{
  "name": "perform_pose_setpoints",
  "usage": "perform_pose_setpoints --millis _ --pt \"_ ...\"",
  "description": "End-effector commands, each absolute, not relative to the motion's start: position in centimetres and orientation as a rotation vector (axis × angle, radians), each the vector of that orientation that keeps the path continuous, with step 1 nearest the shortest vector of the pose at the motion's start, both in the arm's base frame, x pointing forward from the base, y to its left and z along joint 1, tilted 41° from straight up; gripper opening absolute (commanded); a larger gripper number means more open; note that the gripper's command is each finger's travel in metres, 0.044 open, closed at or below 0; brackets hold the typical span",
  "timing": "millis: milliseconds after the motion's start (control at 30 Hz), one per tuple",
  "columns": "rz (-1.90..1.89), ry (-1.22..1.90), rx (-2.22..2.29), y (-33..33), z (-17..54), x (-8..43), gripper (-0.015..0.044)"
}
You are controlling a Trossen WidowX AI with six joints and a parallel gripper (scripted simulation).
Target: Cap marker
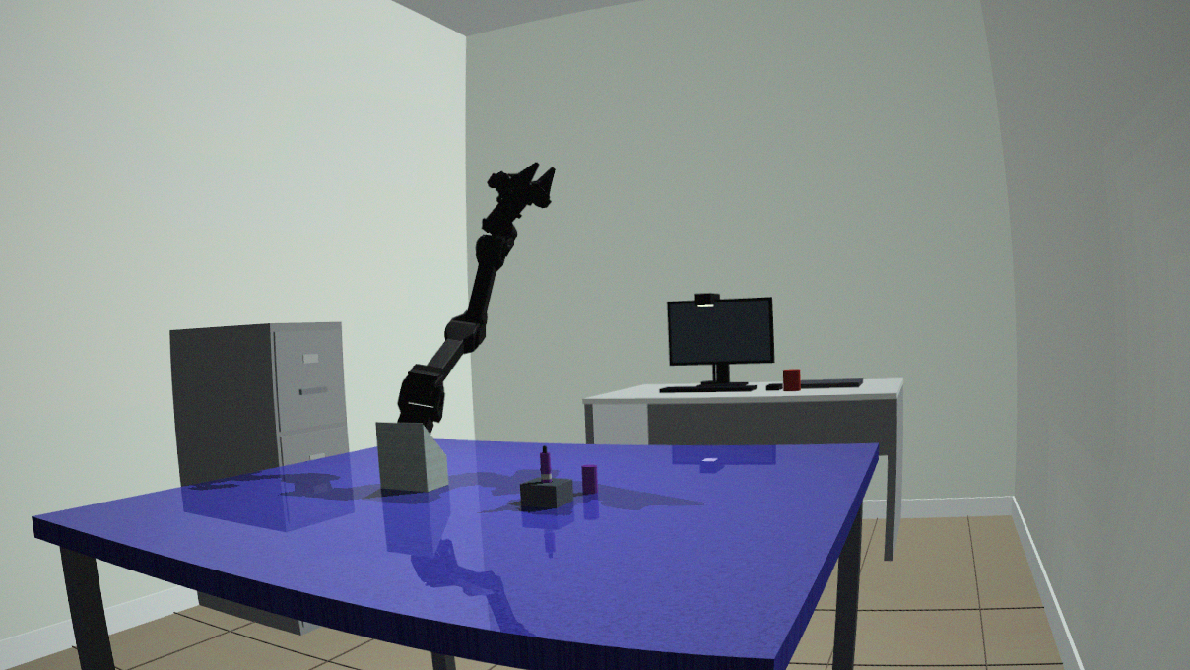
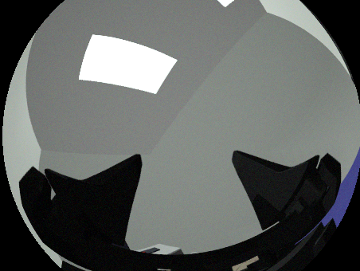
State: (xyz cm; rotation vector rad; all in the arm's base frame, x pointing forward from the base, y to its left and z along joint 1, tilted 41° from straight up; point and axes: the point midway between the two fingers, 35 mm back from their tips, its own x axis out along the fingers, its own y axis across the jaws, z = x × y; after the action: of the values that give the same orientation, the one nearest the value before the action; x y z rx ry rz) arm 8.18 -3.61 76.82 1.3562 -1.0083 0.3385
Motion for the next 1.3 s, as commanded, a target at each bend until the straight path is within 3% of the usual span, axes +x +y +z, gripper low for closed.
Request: perform_pose_setpoints --millis 0,167,633,1267 --pt "0.335 -1.008 1.358 -3.8 76.8 8.2 0.0374" --pt "0.215 -0.979 1.413 -8.9 74.9 9.9 0.0244" --pt "-0.186 -0.600 1.547 -23.5 62.7 21.1 0.0244" --pt "-0.359 -0.196 1.656 -25.4 49.6 30.9 0.0244"
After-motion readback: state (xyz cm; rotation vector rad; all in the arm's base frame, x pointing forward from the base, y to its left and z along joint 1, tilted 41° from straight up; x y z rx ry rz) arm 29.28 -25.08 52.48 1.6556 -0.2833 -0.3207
